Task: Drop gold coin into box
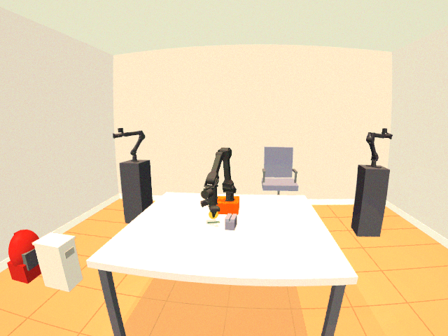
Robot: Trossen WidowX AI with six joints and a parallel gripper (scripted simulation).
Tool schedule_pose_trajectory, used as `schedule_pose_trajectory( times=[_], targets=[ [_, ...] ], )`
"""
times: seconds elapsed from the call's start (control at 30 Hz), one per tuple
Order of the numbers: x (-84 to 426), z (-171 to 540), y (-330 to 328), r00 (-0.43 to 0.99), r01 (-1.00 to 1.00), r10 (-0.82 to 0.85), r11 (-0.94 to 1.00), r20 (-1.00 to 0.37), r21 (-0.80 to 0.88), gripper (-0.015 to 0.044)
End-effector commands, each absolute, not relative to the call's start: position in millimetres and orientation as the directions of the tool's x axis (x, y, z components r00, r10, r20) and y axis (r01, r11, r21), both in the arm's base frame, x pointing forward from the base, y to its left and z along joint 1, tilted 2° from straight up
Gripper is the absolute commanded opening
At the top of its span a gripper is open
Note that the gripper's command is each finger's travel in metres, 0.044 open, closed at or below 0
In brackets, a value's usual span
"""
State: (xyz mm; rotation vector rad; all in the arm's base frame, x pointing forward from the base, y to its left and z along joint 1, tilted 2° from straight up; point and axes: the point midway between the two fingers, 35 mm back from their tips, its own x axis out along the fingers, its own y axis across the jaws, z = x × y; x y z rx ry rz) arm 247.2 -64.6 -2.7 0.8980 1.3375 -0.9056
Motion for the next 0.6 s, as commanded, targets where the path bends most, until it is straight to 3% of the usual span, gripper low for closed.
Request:
schedule_pose_trajectory(
  times=[0.0, 0.57],
  targets=[
    [251.2, 11.8, -65.4, 0.042, 0.921, -0.027, 0.389, -0.999, 0.028, 0.0000],
    [246.6, 54.5, -63.5, 0.042, 0.921, -0.027, 0.389, -0.999, 0.028, 0.0000]
  ],
)
